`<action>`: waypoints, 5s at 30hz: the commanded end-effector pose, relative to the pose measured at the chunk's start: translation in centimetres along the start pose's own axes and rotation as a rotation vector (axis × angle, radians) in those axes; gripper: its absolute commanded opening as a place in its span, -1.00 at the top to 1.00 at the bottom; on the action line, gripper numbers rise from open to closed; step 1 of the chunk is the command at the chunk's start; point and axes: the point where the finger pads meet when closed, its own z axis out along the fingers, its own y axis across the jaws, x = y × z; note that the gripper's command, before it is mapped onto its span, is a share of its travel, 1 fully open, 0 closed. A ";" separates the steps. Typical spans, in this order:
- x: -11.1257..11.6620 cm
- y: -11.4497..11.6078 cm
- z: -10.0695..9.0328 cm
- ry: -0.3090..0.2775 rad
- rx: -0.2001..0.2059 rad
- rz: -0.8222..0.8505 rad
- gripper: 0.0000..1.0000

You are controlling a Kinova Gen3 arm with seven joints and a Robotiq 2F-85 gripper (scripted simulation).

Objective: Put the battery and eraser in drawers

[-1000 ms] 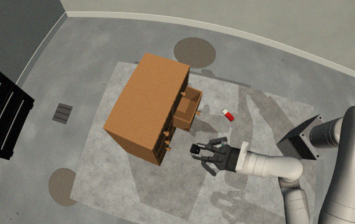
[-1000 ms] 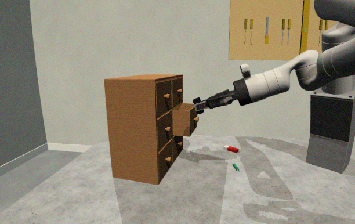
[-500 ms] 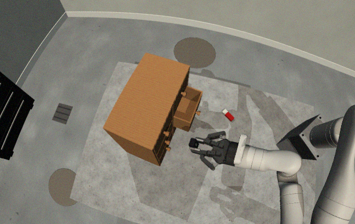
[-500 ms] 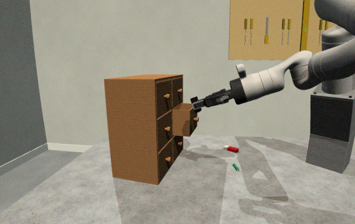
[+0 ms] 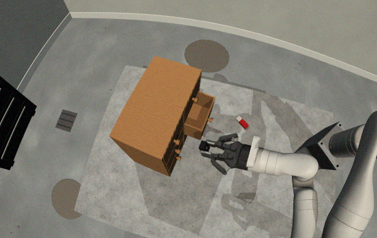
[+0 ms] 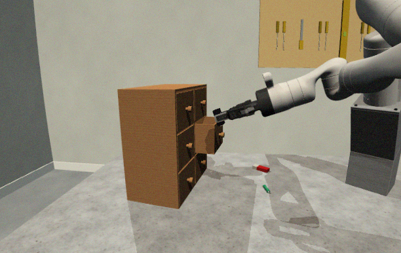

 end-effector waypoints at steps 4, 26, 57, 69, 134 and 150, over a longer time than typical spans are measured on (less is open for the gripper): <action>0.3 1.1 0.4 0.004 -0.010 -0.005 0.55; 0.8 3.6 1.8 0.004 -0.010 -0.005 0.55; 1.5 6.9 3.8 0.004 -0.010 -0.005 0.55; 1.8 8.2 4.5 0.004 -0.010 -0.005 0.55; 2.2 10.2 5.7 0.004 -0.010 -0.005 0.55; 2.2 10.2 5.7 0.004 -0.010 -0.005 0.15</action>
